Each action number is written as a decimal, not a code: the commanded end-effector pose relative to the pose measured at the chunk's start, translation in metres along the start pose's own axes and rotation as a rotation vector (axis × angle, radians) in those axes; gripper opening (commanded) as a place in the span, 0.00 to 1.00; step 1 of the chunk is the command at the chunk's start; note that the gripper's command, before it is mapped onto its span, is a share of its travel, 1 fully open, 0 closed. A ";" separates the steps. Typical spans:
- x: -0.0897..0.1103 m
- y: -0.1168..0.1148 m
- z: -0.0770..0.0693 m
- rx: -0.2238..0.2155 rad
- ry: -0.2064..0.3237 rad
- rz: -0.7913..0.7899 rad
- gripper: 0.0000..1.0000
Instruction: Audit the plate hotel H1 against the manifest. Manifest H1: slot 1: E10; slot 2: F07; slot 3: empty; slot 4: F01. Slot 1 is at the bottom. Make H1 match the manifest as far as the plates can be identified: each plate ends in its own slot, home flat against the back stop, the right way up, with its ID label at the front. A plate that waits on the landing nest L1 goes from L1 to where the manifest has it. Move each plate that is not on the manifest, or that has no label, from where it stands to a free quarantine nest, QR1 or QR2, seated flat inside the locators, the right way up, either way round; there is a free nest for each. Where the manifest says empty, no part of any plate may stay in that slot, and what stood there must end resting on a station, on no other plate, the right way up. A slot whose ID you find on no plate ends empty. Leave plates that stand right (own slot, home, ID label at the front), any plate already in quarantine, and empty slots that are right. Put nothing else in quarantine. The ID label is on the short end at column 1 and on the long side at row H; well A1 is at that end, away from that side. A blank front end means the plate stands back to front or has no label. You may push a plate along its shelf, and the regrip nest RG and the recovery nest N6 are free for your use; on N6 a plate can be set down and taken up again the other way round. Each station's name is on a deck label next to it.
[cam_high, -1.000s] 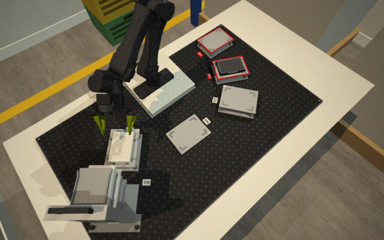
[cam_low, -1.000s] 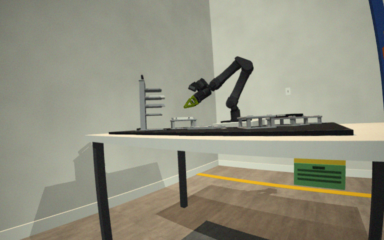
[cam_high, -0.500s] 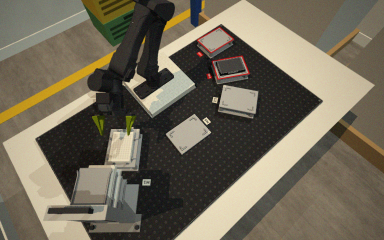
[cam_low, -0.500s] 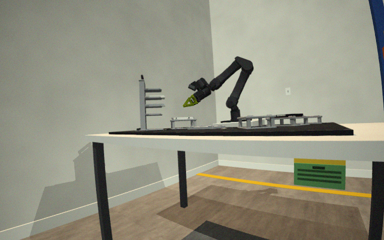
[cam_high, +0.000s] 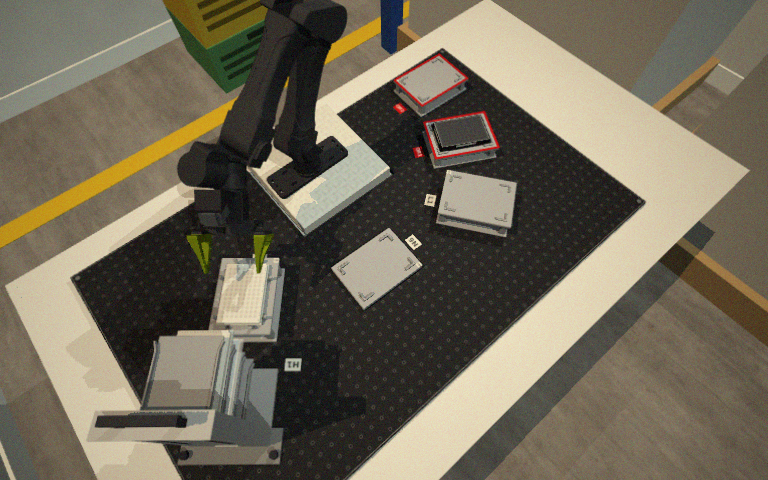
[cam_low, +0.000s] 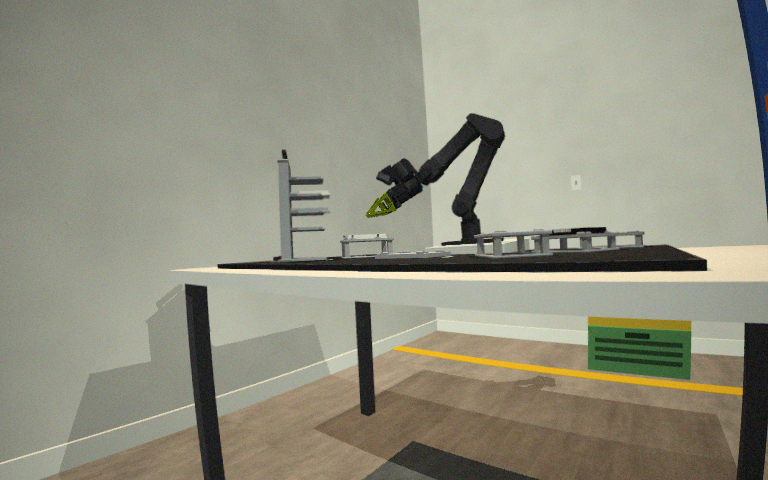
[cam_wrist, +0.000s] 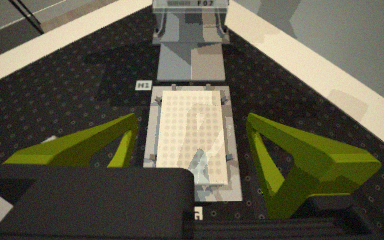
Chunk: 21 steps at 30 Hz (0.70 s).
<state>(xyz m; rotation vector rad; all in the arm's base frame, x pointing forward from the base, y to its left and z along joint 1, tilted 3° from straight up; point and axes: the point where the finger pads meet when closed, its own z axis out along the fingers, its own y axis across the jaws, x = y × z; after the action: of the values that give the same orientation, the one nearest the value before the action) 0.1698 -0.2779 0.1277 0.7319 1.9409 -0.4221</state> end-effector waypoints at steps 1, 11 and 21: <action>0.004 0.000 0.004 0.001 -0.012 -0.007 1.00; 0.020 0.000 0.008 0.001 -0.012 -0.007 1.00; 0.032 0.000 0.002 0.001 -0.012 -0.007 1.00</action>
<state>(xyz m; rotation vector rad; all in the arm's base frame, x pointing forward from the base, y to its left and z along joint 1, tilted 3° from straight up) 0.1602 -0.2696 0.0944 0.7416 1.9415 -0.4265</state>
